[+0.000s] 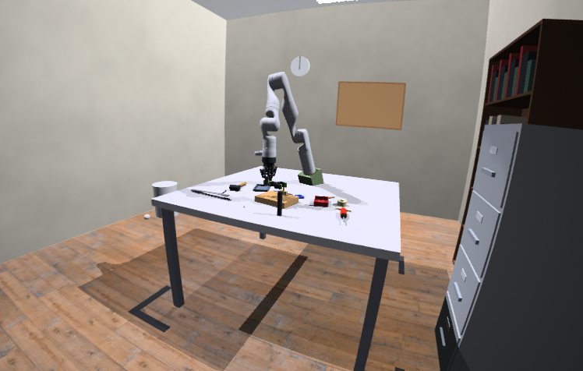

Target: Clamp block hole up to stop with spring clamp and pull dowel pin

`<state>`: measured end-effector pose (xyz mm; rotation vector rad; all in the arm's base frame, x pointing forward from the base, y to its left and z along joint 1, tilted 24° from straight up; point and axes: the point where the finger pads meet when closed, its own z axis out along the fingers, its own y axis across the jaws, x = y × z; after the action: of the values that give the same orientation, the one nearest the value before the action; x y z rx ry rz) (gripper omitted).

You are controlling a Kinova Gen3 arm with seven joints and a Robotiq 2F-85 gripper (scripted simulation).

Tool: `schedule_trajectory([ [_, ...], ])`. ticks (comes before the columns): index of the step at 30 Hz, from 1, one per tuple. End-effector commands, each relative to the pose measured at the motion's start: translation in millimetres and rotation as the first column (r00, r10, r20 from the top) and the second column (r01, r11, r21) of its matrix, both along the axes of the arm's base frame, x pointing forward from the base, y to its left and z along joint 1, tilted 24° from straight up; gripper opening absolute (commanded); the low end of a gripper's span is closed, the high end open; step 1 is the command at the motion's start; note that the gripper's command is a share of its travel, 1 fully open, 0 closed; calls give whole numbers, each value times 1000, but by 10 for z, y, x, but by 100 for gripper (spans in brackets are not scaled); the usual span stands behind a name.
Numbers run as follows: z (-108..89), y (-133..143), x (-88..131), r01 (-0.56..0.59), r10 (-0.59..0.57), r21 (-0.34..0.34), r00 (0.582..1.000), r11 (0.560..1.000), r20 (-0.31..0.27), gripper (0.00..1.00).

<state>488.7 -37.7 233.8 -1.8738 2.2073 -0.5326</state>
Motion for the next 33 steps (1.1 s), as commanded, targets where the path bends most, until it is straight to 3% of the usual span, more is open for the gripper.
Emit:
schedule_trajectory([
  [1, 8, 1, 2, 0, 0, 0, 1000, 1000, 2, 32],
  [17, -4, -23, -36, 0, 0, 1, 1000, 1000, 2, 32],
  [29, -200, -355, -630, -2, 2, 1, 1000, 1000, 2, 32],
  [33, -233, -404, -731, -2, 2, -1, 1000, 1000, 2, 32],
])
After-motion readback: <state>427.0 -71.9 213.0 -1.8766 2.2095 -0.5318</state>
